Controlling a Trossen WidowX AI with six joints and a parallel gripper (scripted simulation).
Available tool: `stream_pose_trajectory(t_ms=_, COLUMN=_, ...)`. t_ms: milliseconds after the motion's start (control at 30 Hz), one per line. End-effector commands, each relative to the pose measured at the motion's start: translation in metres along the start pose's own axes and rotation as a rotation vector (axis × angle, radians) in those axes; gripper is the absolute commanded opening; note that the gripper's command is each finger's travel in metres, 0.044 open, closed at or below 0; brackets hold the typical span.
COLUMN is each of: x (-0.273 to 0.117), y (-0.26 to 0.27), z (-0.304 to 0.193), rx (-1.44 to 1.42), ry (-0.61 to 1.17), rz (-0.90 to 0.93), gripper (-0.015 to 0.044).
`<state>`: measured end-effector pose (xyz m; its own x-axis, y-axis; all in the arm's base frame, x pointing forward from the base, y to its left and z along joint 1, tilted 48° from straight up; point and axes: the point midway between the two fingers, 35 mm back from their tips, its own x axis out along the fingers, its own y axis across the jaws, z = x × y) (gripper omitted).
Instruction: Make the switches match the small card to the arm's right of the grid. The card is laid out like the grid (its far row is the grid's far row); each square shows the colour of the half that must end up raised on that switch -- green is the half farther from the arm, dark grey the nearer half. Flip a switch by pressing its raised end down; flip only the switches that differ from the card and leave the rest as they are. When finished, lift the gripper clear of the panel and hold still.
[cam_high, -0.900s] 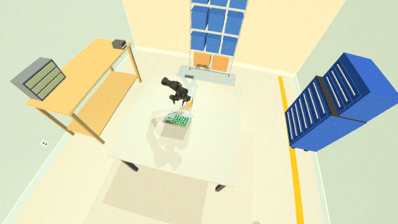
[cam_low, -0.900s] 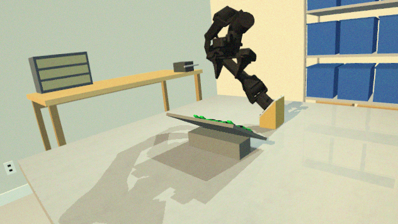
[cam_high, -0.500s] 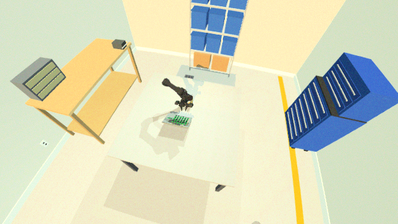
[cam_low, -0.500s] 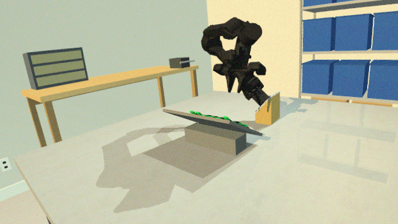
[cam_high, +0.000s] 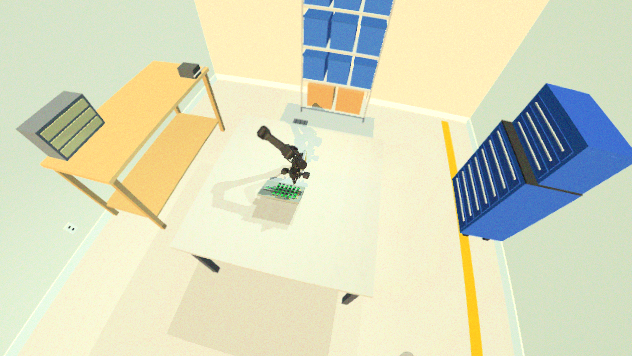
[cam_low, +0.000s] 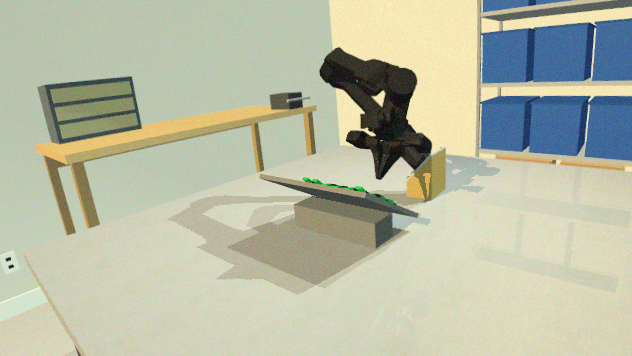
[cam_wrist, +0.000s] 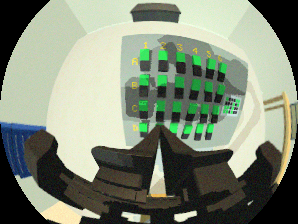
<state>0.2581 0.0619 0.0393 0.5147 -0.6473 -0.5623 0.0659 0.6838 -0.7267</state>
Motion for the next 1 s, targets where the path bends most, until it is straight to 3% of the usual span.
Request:
stream_pose_trajectory(t_ms=0, x=0.011, y=-0.002, z=-0.003, rx=-0.01, ry=-0.011, rz=-0.009, gripper=0.0)
stream_pose_trajectory(t_ms=967, x=0.035, y=-0.002, z=-0.003, rx=-0.01, ry=-0.011, rz=-0.01, gripper=0.0)
